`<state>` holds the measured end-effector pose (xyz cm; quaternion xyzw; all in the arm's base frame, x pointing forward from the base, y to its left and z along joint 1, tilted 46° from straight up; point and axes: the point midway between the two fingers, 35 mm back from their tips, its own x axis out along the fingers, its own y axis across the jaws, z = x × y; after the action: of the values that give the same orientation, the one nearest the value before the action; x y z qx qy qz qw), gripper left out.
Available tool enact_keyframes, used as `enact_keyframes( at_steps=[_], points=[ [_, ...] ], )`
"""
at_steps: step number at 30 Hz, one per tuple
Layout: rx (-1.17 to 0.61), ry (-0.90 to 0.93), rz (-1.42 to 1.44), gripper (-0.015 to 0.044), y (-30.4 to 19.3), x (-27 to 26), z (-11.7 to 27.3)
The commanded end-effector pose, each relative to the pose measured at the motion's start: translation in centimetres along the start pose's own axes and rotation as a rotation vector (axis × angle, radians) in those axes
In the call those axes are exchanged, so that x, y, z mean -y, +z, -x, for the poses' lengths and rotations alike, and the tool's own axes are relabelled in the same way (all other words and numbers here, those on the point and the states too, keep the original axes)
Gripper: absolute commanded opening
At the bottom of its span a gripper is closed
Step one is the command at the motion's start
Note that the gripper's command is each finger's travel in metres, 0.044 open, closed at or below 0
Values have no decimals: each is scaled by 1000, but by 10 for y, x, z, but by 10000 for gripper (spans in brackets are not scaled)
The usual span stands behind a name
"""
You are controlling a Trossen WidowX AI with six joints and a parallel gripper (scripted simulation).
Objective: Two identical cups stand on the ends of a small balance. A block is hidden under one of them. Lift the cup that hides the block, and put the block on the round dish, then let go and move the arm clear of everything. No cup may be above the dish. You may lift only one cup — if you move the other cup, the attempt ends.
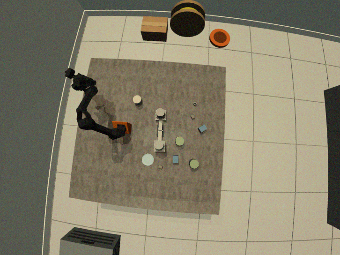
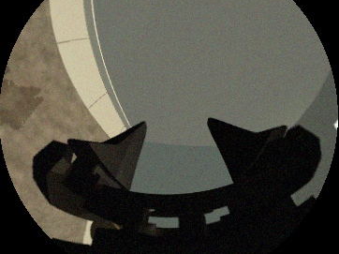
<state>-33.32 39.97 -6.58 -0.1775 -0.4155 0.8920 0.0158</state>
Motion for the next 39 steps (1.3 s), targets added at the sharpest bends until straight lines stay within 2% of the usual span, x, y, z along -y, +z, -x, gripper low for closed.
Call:
enact_keyframes(
  at_steps=[1, 2, 16, 39],
  points=[
    [-3, 0, -4, 426, -1, 0, 0],
    [-13, -1, -17, 440, -2, 1, 2],
    [-287, -44, -384, 440, -45, 21, 49],
    [-755, -215, -968, 440, -95, 20, 159]
  ],
)
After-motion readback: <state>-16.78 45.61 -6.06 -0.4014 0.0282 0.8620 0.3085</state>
